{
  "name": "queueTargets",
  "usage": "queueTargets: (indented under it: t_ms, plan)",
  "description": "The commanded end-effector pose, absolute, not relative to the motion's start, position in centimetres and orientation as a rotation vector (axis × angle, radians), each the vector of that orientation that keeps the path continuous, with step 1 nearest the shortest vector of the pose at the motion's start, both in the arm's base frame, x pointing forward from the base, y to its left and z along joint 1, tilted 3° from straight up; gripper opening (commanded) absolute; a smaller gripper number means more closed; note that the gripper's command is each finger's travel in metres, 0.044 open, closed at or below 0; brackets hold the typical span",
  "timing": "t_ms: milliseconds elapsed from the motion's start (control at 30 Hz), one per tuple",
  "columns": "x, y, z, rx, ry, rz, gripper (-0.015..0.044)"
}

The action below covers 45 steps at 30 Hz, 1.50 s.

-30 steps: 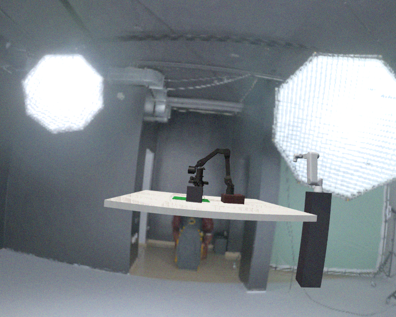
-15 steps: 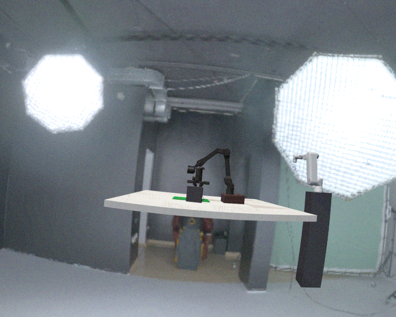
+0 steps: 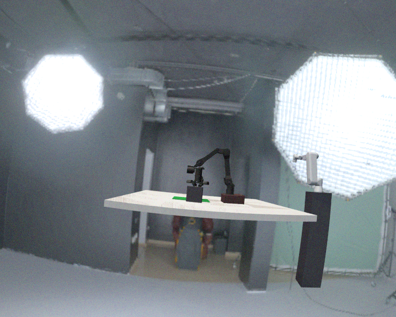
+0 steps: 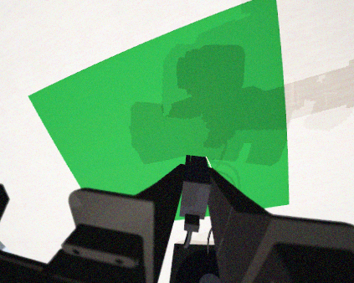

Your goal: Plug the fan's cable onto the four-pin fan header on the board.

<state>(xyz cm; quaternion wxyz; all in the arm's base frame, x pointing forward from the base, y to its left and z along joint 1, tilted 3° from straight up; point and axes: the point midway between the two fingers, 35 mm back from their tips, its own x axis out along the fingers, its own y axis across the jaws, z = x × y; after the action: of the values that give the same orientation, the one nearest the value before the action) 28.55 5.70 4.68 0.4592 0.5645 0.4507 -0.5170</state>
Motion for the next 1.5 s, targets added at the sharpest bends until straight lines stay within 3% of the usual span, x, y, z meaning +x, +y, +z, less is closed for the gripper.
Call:
queueTargets:
  t_ms: [0,900,1467]
  plan:
    - [28.6,6.2,4.7,1.5,1.027,-1.384,0.0]
    - [28.5,9.1,4.6,2.094,0.4,-1.963,0.0]
    - [28.0,8.9,4.8,2.106,0.38,-1.976,0.0]
